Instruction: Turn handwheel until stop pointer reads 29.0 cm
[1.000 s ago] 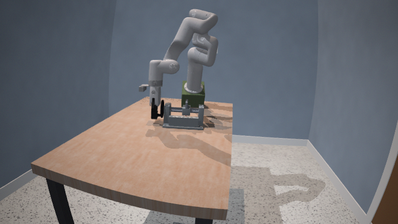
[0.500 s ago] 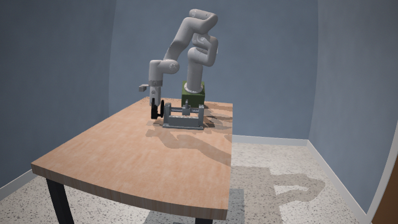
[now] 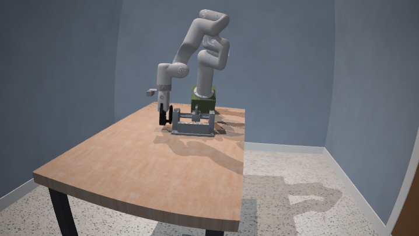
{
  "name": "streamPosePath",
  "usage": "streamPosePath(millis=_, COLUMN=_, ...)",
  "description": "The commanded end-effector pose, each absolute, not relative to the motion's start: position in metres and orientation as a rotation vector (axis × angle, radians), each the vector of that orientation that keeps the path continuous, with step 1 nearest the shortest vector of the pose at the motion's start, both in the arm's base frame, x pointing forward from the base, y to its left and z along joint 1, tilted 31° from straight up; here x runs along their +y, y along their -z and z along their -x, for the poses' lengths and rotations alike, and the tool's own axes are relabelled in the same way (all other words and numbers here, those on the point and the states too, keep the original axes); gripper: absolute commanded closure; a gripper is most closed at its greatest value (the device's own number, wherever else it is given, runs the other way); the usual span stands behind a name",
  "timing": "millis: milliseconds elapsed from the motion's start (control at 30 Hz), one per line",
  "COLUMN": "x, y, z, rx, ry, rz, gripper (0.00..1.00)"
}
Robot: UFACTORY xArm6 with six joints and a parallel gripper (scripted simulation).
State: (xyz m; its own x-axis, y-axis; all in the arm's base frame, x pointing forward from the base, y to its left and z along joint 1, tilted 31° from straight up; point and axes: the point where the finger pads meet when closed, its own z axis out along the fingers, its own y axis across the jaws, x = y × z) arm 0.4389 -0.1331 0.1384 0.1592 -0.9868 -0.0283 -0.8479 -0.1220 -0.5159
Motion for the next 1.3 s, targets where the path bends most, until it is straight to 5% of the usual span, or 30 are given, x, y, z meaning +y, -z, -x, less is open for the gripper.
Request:
streamPosePath(millis=0, x=-0.134, y=-0.137, z=-0.435, rx=1.741, ry=0.457, rz=2.028, gripper=0.94)
streamPosePath(millis=1267, x=-0.143, y=-0.176, z=-0.389, rx=1.741, ry=0.457, rz=2.028, gripper=0.94)
